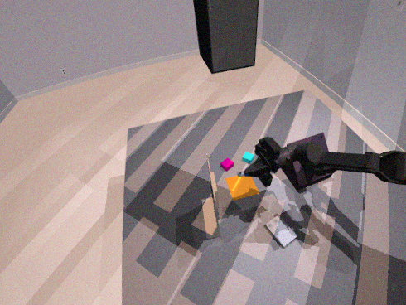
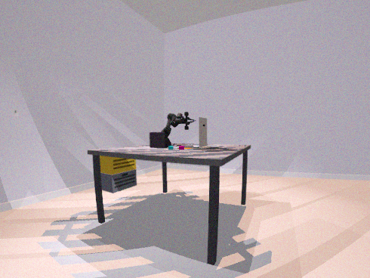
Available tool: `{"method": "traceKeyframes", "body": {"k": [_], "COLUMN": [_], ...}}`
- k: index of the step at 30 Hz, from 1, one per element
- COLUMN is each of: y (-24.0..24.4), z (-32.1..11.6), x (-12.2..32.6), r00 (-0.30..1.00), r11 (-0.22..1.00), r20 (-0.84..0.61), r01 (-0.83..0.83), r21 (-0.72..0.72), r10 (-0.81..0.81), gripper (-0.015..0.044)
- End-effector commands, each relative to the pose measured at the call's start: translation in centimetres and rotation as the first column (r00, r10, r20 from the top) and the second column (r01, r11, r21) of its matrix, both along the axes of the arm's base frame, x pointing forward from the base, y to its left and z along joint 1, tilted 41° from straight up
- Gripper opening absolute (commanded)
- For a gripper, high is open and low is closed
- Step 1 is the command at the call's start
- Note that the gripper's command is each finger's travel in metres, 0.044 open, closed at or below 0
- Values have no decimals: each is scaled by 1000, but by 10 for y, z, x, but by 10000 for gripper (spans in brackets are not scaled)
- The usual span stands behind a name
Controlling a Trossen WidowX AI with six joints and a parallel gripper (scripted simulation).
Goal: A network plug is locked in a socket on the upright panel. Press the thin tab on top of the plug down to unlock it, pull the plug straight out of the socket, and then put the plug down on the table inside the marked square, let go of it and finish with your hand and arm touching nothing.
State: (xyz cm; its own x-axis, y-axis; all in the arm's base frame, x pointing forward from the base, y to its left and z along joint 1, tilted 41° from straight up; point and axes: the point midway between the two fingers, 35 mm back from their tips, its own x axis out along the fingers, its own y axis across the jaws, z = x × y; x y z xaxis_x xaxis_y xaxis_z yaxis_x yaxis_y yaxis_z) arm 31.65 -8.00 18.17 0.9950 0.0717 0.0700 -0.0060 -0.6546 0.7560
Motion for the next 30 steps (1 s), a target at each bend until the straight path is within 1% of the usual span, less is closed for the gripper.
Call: {"method": "traceKeyframes", "body": {"k": [1,15,30], "y": [-2,-7,3], "z": [4,-67,-141], "x": [-2,11,1], "r00": [1000,954,803], "r11": [1000,998,980], "r20": [-2,-296,-569], "r01": [-6,-66,-195], "r21": [2,-20,33], "r10": [6,57,179], "gripper": [0,0,0]}}
